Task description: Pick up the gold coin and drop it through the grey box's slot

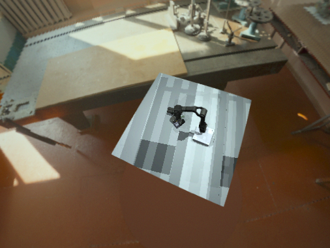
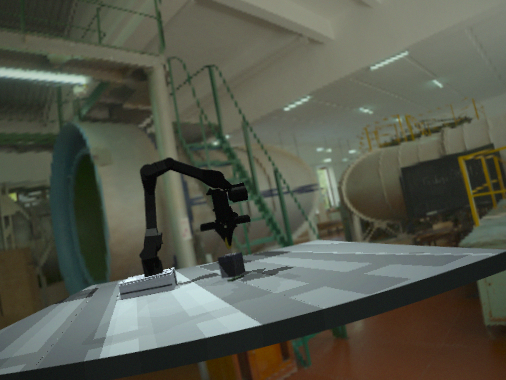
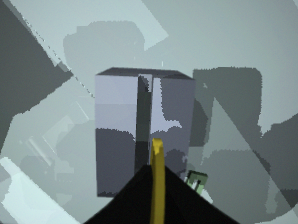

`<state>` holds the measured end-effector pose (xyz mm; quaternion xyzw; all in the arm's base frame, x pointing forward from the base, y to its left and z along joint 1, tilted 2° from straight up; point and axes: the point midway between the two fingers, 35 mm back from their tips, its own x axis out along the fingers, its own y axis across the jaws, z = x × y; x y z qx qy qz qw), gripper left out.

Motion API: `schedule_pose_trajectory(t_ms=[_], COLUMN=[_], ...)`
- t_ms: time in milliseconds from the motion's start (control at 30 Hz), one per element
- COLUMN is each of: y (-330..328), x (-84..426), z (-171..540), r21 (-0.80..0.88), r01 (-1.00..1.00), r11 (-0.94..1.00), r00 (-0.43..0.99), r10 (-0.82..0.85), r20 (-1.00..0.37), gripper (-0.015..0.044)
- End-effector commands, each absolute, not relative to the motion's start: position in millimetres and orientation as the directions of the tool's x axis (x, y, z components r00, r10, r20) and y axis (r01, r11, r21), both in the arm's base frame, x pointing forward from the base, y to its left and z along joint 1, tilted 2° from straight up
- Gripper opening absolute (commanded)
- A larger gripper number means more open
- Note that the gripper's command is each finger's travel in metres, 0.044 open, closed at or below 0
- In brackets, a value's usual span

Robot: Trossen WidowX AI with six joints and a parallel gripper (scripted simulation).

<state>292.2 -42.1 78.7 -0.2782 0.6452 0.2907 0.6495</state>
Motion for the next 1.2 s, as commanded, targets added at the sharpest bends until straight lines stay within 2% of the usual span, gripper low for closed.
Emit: schedule_pose_trajectory(t_ms=[0,1167], y=[-42.6,-36.2], x=[292.4,291.0], z=[78.7,78.2], r21=[0.014,0.014], r01=[-0.739,-0.740], r11=[0.674,0.673], r00=[-0.001,-0.001], r10=[0.019,0.019], r20=[-1.000,-1.000], gripper=[0.0000,0.0000])
